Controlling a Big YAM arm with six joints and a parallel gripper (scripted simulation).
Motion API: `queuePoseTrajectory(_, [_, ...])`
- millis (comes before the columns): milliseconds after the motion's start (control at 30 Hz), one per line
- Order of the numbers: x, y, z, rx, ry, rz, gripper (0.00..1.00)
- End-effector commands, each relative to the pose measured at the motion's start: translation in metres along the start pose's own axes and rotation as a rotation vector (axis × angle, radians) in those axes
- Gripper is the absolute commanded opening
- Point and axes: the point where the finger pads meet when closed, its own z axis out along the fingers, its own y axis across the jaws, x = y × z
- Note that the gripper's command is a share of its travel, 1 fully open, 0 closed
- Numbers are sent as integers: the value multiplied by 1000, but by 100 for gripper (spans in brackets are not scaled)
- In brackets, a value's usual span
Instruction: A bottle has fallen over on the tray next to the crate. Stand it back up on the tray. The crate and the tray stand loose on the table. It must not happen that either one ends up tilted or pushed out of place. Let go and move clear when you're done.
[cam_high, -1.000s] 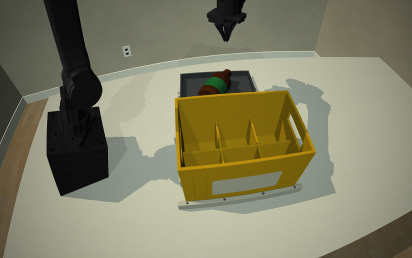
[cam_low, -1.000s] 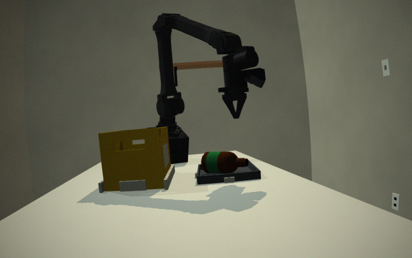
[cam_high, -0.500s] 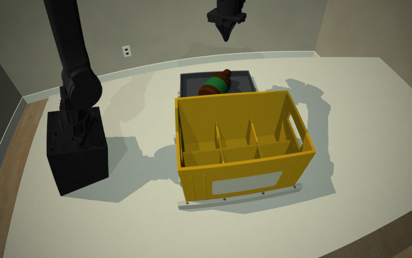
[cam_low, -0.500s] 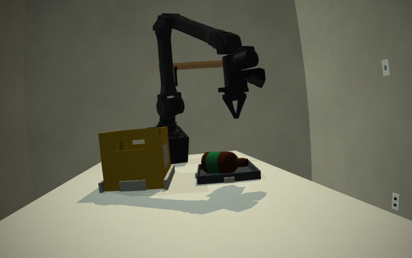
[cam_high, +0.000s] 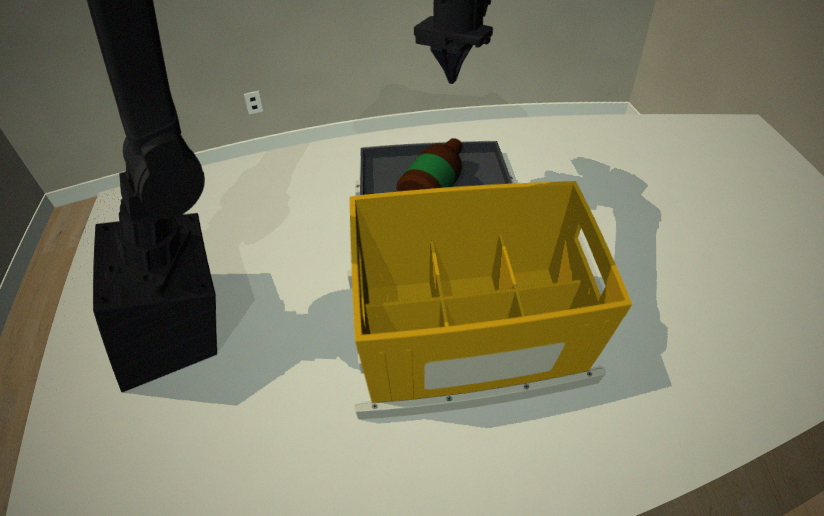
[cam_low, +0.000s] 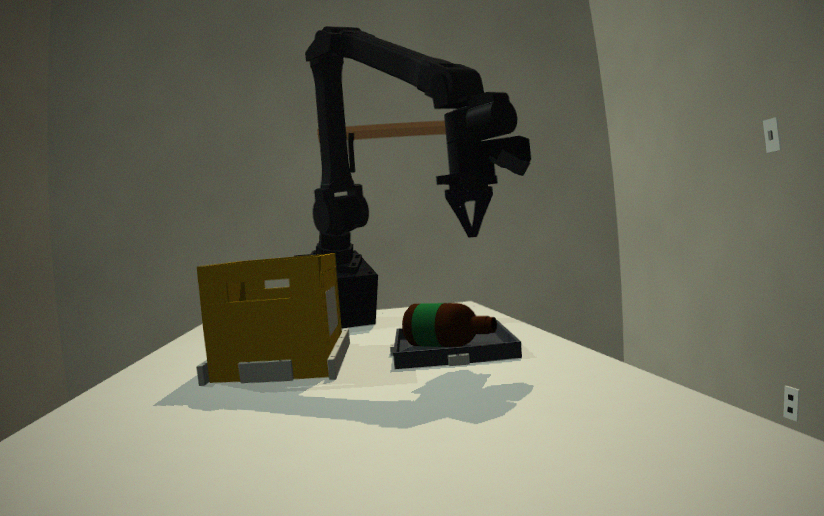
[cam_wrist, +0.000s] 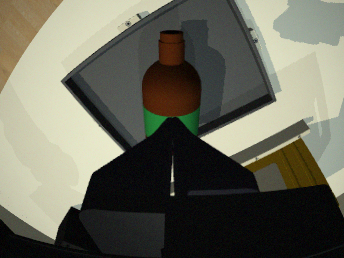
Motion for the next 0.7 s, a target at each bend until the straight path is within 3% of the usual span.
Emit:
queuePoseTrajectory(0, [-13,-4,-17,9,-31,3,0])
queuePoseTrajectory(167, [-13,-4,-17,9,-31,3,0])
queuePoseTrajectory(200, [-13,-4,-17,9,-31,3,61])
queuePoseTrajectory(667, [-13,-4,-17,9,-31,3,61])
